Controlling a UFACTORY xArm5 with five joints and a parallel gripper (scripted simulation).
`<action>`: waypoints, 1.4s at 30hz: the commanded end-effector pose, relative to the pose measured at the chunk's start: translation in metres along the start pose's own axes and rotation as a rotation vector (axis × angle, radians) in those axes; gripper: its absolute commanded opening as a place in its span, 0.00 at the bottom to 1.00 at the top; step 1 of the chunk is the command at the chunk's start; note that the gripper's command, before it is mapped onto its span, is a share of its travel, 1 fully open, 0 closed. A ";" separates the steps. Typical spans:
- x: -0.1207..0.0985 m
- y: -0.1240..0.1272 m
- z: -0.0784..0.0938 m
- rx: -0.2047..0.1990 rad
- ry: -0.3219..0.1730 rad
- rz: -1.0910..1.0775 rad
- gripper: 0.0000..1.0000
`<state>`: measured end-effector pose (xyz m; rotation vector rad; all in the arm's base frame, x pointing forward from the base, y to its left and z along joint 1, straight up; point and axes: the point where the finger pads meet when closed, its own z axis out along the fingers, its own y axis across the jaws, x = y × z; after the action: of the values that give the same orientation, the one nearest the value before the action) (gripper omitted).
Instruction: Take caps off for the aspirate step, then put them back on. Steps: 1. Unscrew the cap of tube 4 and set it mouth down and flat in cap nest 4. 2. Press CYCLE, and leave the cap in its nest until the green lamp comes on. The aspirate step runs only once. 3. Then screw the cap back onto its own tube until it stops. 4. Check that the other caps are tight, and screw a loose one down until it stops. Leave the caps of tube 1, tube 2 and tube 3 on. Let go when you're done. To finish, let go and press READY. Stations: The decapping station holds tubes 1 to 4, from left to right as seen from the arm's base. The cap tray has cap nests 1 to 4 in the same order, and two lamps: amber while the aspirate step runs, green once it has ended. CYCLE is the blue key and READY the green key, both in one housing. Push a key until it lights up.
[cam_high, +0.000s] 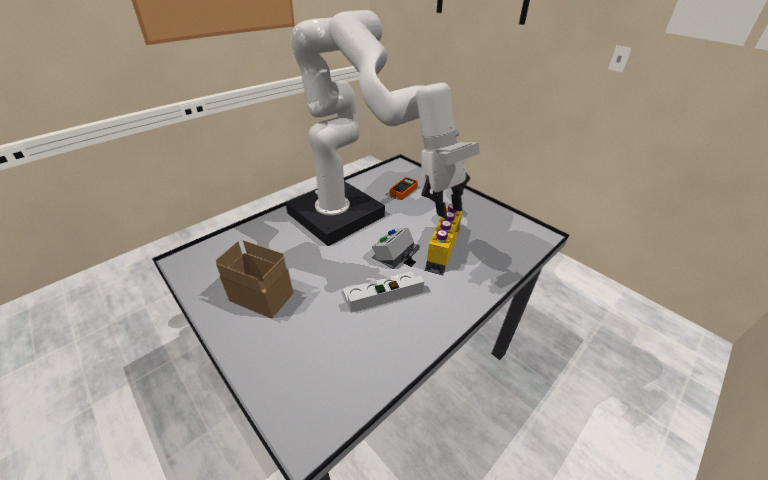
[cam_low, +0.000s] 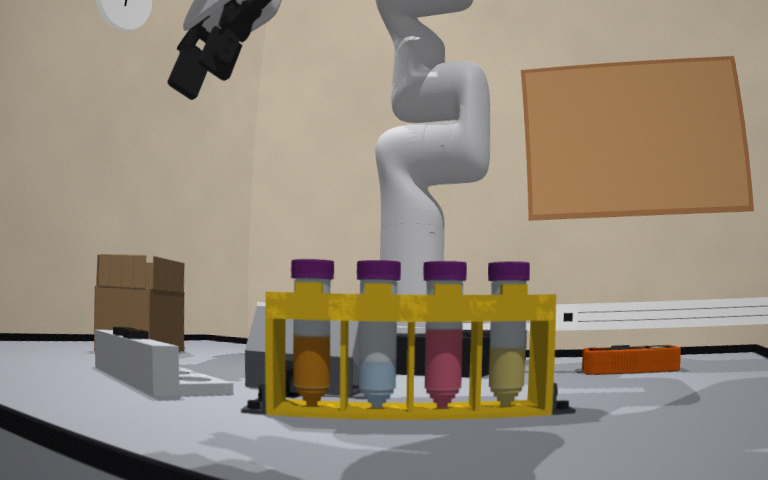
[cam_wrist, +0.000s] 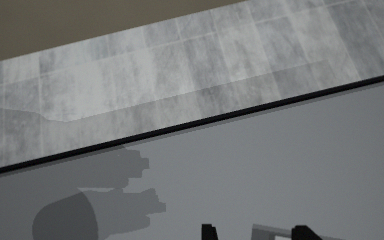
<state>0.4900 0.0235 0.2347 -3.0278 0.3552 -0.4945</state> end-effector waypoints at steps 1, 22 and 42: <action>-0.012 0.009 -0.008 -0.020 -0.066 -0.051 0.46; -0.076 0.031 -0.007 -0.041 -0.265 -0.258 0.46; -0.126 0.022 0.073 0.001 -0.275 -0.520 0.46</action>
<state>0.3895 0.0314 0.1263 -3.1191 -0.3845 -0.0692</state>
